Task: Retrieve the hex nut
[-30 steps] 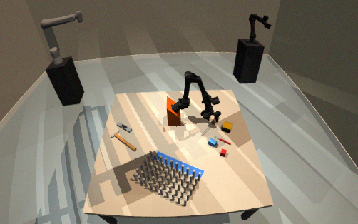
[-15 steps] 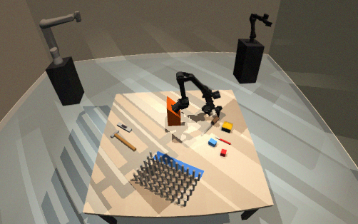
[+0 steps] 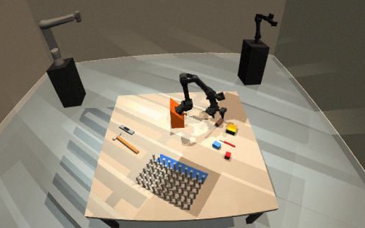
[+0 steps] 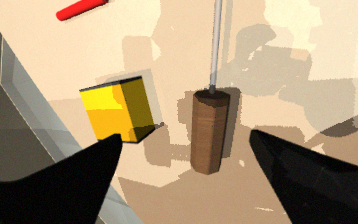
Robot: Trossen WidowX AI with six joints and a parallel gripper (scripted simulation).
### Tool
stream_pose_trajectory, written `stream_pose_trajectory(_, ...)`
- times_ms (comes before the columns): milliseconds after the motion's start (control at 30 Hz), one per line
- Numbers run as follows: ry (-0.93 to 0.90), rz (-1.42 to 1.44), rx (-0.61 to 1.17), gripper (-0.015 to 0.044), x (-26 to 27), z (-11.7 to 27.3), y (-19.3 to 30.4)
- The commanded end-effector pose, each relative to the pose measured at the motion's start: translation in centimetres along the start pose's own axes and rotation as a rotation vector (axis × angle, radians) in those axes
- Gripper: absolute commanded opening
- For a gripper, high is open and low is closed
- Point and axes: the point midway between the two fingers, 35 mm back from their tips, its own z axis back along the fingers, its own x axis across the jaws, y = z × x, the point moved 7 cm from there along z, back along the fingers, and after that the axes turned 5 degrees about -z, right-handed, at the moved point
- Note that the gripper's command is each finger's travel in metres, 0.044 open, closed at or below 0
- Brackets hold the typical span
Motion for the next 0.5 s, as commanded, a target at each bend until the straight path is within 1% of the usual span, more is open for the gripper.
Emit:
stream_pose_trajectory(0,0.017,0.134,-0.010,0.0440,0.3,-0.1,0.4)
stream_pose_trajectory(267,0.164,0.959,-0.023,0.0440,1.4,-0.6,2.2)
stream_pose_trajectory(467,0.300,1.574,0.036,0.0440,2.2,-1.0,3.5)
